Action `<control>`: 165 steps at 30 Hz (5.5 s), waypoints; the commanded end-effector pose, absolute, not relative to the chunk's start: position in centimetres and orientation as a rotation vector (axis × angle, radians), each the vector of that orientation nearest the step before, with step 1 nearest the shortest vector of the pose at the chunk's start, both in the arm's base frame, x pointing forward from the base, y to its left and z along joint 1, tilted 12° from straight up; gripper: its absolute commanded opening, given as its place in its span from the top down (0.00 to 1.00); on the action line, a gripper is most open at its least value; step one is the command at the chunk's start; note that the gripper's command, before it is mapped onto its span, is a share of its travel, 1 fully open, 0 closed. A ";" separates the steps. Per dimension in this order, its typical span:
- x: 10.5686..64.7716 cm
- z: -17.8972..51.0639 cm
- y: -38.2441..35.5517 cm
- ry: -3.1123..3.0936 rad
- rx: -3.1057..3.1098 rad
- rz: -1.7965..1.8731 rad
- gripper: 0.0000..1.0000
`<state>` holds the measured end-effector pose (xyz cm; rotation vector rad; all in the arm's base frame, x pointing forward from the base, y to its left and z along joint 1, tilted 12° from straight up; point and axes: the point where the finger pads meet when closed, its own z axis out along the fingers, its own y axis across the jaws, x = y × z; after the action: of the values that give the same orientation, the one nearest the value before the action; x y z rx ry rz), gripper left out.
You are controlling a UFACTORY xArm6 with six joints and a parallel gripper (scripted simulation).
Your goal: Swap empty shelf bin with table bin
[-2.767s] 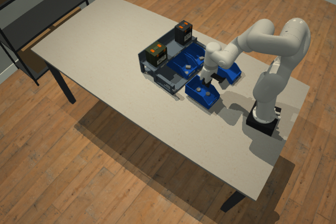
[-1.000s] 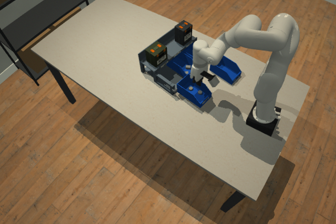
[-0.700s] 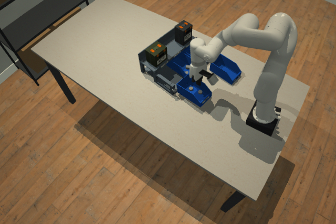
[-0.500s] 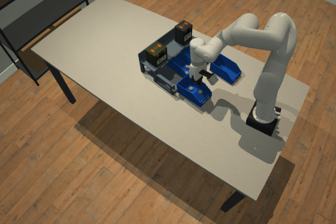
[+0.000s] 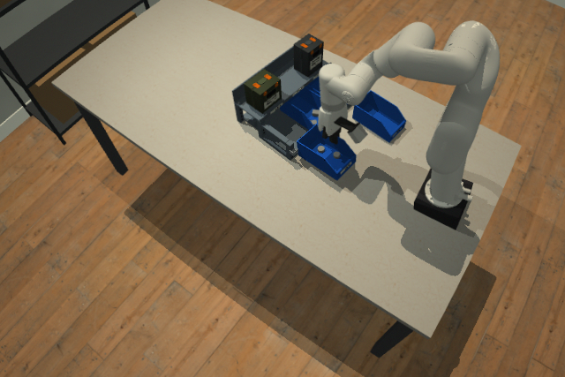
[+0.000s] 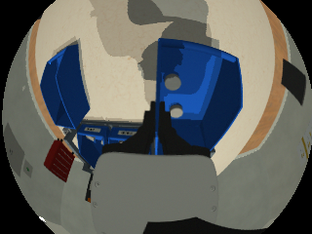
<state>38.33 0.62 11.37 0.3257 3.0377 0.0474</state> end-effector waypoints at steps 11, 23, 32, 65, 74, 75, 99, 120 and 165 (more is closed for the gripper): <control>38.7 11.6 0.6 3.034 0.325 0.048 1.00; 39.2 11.7 0.5 3.034 0.325 0.048 1.00; 39.8 11.8 0.3 3.034 0.325 0.048 1.00; 42.9 12.4 -0.4 3.034 0.325 0.048 1.00; 43.7 12.6 -0.6 3.034 0.325 0.048 1.00; 43.9 12.6 -0.6 3.034 0.325 0.048 1.00; 46.1 13.1 -1.1 3.034 0.325 0.048 1.00; 47.2 13.3 -1.3 3.034 0.325 0.048 1.00; 47.5 13.2 -1.4 3.034 0.325 0.048 1.00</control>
<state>47.39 -1.40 13.15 0.3258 3.0386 0.0476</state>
